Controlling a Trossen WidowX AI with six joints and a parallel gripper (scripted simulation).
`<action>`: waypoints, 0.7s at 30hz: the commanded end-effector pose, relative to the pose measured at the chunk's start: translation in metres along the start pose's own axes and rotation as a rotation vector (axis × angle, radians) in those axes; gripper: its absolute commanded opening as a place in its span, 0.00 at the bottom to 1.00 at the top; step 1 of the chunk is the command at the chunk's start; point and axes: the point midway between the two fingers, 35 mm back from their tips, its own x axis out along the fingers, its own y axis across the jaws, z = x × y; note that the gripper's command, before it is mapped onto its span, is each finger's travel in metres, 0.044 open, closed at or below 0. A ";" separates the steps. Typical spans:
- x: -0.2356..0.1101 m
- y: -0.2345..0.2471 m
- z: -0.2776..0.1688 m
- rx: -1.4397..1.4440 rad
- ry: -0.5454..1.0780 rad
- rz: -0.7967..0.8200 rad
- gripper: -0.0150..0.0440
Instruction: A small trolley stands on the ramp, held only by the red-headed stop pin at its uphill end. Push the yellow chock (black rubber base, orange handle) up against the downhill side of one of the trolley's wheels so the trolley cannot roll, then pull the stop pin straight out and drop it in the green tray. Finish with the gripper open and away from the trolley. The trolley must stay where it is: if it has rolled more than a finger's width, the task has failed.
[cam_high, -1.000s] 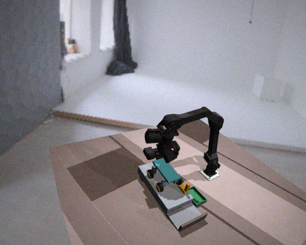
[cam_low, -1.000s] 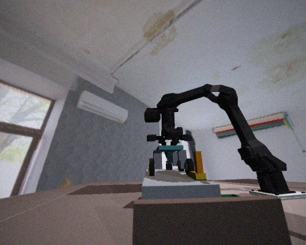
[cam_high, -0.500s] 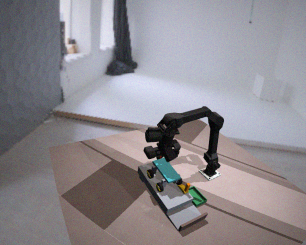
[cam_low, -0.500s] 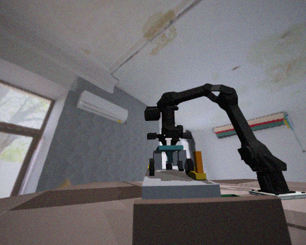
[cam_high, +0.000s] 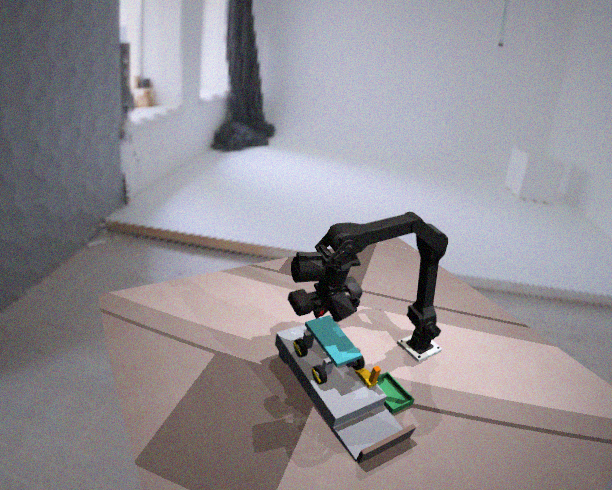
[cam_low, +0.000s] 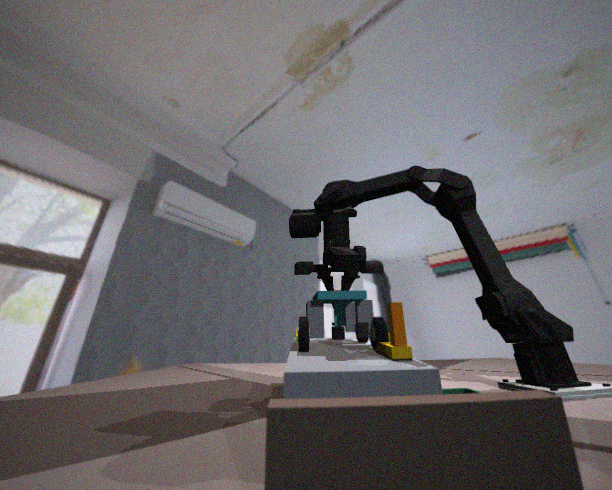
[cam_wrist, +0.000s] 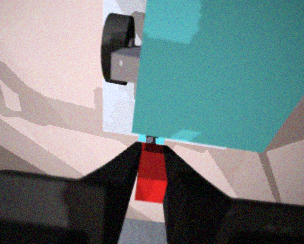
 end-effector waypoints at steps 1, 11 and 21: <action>-0.005 0.000 -0.001 0.006 0.005 -0.007 0.25; -0.011 0.000 -0.002 0.006 0.005 -0.007 0.25; -0.018 0.000 -0.004 0.006 0.005 -0.007 0.25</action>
